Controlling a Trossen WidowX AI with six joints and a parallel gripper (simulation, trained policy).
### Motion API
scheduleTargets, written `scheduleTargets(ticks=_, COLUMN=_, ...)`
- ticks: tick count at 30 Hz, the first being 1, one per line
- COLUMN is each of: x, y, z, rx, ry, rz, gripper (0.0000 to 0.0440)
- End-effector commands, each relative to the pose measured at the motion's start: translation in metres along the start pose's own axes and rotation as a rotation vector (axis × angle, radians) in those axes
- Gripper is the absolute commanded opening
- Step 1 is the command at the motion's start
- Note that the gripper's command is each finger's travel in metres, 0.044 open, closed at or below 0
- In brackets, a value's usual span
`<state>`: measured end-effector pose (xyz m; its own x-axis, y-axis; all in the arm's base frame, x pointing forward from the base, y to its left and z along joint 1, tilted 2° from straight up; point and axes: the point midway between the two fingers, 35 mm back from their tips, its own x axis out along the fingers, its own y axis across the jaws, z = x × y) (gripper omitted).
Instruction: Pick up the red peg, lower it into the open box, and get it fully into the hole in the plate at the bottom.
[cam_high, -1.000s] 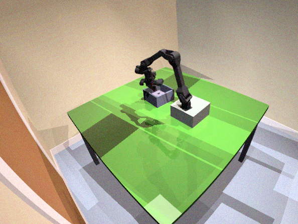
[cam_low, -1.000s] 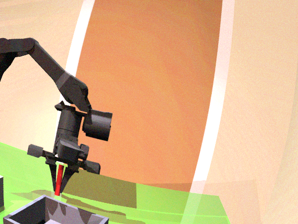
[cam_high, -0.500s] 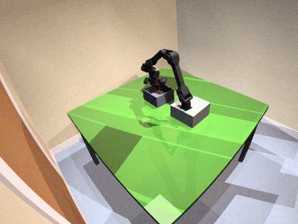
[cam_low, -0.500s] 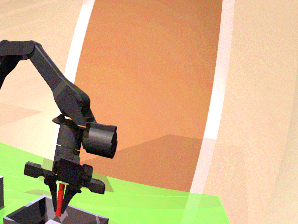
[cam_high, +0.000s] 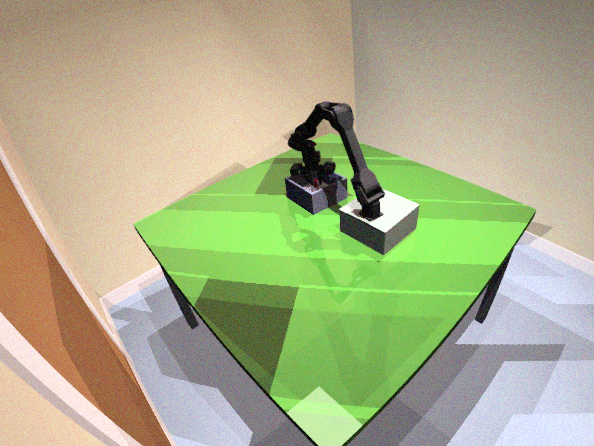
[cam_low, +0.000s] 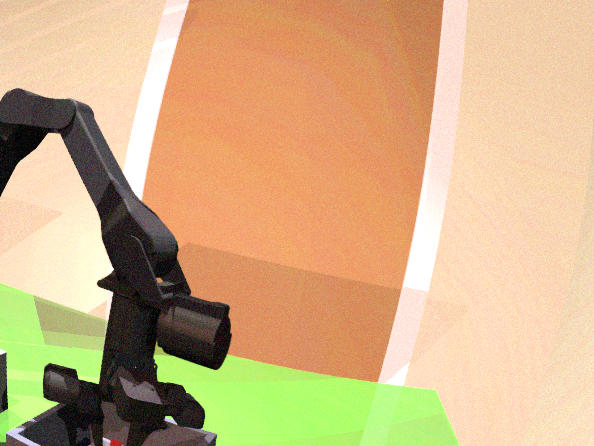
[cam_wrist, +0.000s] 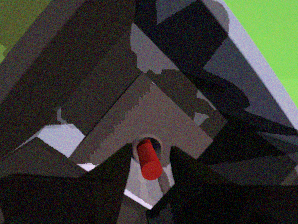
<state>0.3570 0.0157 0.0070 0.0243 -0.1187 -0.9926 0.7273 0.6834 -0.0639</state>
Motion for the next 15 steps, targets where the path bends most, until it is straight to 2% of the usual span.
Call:
scheduleTargets(ticks=1, x=0.001, y=0.002, z=0.009, rx=0.000, ry=0.016, rz=0.013, gripper=0.0219)
scheduleTargets(ticks=11, x=-0.011, y=0.024, z=0.036, rx=0.011, ry=0.058, rz=0.071, gripper=0.0431)
scheduleTargets(ticks=15, x=-0.018, y=0.037, z=0.047, rx=0.008, ry=0.066, rz=0.116, gripper=0.0440)
